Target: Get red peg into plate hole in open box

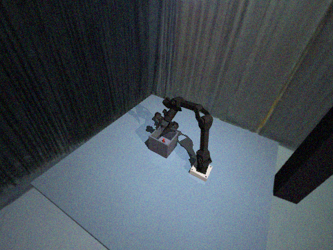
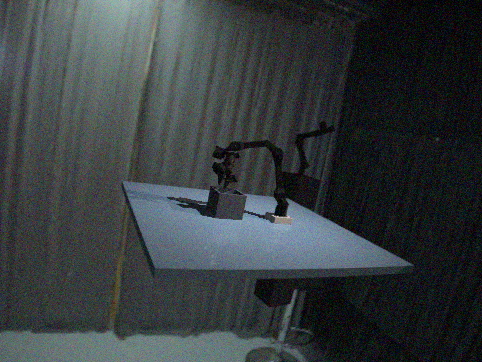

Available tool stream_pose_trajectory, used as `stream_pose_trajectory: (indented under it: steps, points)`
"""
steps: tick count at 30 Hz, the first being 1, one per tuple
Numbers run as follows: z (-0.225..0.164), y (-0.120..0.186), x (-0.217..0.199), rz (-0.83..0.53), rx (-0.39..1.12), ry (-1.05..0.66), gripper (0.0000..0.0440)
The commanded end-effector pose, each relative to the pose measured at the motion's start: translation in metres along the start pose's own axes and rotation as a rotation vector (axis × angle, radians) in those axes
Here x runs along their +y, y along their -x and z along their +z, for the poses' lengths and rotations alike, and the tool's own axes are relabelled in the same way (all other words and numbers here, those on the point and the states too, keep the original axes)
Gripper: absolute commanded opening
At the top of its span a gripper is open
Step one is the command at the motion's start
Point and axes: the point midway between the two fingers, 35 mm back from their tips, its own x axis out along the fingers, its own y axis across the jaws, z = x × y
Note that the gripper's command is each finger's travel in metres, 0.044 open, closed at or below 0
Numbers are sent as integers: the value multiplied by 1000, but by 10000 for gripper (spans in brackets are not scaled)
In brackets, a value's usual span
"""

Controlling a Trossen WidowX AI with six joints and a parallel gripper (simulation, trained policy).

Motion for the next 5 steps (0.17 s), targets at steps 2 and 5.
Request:
stream_pose_trajectory:
  steps: [2,5]
  points:
    - [7,1,5,24,0,25,225]
    - [11,0,7,34,2,38,223]
